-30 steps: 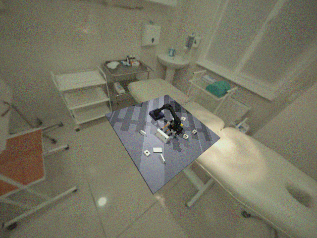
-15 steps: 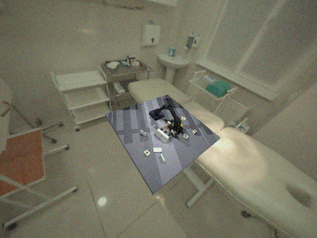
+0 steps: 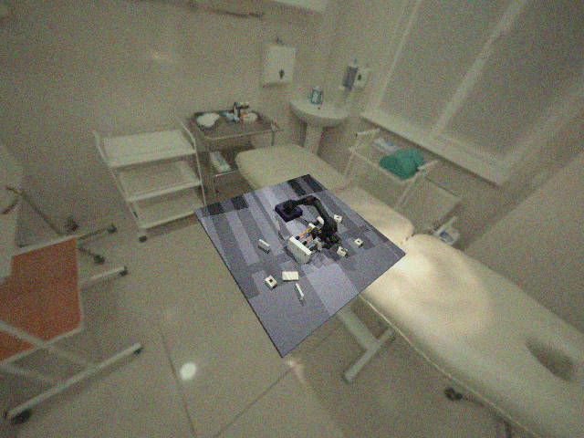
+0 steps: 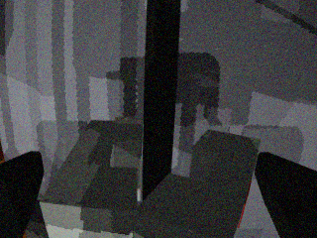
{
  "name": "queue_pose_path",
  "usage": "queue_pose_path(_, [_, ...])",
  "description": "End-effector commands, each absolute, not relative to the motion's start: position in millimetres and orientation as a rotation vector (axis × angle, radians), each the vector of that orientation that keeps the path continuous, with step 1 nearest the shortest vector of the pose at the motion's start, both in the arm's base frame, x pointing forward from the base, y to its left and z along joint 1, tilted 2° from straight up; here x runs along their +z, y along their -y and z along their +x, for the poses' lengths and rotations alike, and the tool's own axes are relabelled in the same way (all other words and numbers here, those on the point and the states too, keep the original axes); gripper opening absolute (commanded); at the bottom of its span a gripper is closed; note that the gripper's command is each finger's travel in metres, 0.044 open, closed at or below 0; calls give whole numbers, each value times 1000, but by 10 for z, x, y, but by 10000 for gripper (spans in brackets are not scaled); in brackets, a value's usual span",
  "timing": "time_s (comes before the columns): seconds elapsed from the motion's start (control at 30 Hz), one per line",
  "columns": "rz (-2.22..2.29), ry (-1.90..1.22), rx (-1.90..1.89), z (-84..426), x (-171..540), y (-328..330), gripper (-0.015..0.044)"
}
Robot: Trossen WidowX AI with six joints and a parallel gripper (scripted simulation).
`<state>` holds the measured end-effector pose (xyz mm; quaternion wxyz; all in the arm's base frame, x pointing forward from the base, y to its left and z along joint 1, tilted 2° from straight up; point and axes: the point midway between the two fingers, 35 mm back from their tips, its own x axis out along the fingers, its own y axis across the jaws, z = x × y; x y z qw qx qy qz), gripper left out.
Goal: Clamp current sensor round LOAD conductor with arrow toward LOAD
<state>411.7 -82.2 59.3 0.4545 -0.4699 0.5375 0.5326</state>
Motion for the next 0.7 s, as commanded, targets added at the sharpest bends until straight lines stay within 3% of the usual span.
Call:
queue_pose_path(0.0, [-1166, -1335, 1299, 4084, 642, 884, 440])
queue_pose_path(0.67, [-1172, -1329, 1292, 4050, 441, 953, 440])
